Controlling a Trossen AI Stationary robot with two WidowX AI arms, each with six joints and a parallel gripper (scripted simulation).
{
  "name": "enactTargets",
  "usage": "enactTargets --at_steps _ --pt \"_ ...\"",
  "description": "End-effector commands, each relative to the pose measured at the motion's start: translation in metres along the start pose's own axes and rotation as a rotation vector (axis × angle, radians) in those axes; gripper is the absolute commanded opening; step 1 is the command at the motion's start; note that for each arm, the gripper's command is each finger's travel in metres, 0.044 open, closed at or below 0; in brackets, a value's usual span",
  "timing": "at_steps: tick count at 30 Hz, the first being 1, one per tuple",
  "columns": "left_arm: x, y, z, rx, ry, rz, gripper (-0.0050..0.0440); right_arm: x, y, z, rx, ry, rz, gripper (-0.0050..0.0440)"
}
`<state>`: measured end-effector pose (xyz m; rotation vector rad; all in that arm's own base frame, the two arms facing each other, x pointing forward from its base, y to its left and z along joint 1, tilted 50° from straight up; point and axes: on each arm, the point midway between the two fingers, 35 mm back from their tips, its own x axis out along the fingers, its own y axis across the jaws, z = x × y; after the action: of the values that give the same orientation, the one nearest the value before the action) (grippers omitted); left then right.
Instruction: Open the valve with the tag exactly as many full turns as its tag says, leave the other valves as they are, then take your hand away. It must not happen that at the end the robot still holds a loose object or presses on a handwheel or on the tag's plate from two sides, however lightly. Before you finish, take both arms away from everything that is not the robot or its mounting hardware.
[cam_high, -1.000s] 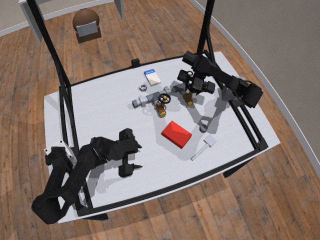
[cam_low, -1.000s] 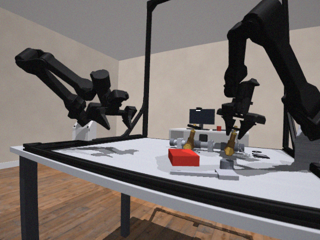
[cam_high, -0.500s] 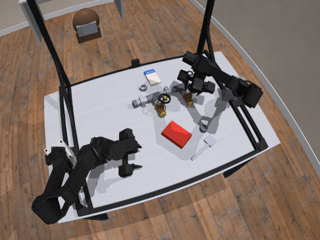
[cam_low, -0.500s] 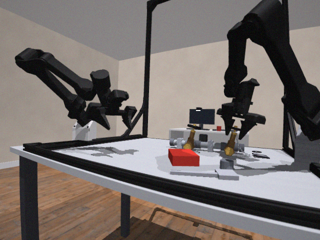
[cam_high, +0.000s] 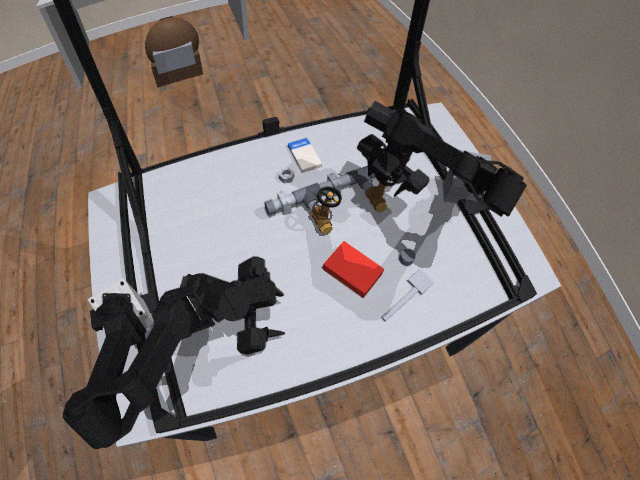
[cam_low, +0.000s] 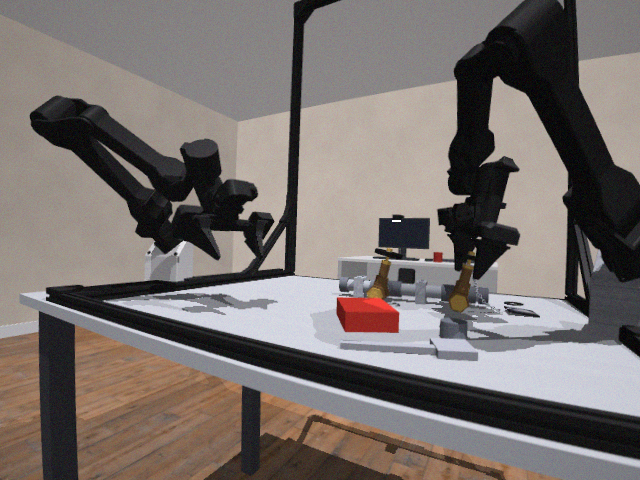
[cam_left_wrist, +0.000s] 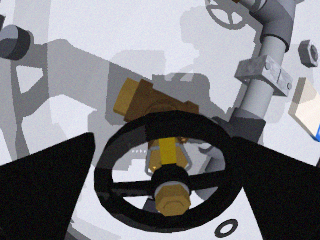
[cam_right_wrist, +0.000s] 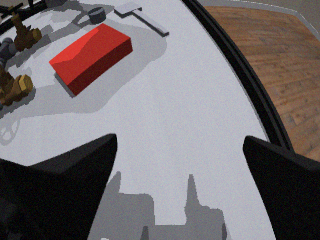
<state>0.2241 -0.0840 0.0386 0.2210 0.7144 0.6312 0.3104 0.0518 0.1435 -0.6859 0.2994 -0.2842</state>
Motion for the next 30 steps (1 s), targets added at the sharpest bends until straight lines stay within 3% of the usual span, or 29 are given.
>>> enactTargets --at_steps 1,4,18,25,30 --pt "0.0000 0.0000 0.0000 0.225 -0.001 0.000 0.0400 0.0000 0.0000 0.0000 0.000 0.000 0.000 0.0400" --pt "0.0000 0.0000 0.0000 0.290 -0.001 0.000 0.0400 0.0000 0.0000 0.0000 0.000 0.000 0.000 0.0400" --pt "0.0000 0.0001 0.0001 1.251 -0.003 0.001 0.0400 0.0000 0.0000 0.0000 0.000 0.000 0.000 0.0400" --pt "0.0000 0.0001 0.0001 1.292 -0.003 0.001 0.0400 0.0000 0.0000 0.0000 0.000 0.000 0.000 0.0400" --pt "-0.0003 -0.0001 0.0002 1.274 0.000 0.000 0.0280 0.0000 0.0000 0.0000 0.000 0.000 0.000 0.0400"
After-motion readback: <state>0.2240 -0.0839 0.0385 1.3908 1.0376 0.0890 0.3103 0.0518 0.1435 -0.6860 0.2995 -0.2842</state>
